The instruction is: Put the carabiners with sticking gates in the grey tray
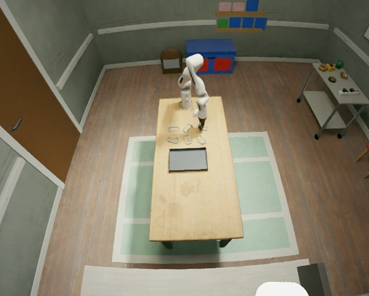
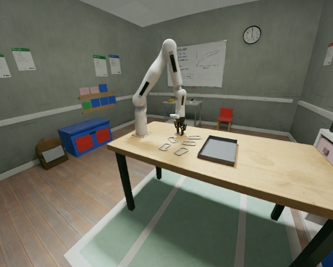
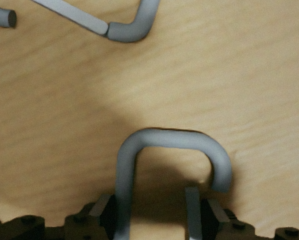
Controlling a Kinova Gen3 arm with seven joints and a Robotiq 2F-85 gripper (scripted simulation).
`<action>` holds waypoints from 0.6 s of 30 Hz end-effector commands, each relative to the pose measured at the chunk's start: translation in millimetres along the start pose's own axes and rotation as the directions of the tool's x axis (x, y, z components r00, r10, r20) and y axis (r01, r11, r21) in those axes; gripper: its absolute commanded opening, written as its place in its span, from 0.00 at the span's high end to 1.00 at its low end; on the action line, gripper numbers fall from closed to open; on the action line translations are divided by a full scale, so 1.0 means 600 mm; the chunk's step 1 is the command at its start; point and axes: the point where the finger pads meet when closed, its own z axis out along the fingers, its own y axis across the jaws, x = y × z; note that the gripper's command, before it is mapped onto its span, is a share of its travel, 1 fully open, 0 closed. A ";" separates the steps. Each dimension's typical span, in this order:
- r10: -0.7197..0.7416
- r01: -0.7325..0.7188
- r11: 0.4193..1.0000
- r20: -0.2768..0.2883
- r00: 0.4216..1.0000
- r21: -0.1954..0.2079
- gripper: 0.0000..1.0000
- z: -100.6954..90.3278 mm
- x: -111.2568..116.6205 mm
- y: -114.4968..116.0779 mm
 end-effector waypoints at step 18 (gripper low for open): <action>0.000 0.000 1.000 0.001 1.000 0.001 0.49 -0.001 -0.001 0.000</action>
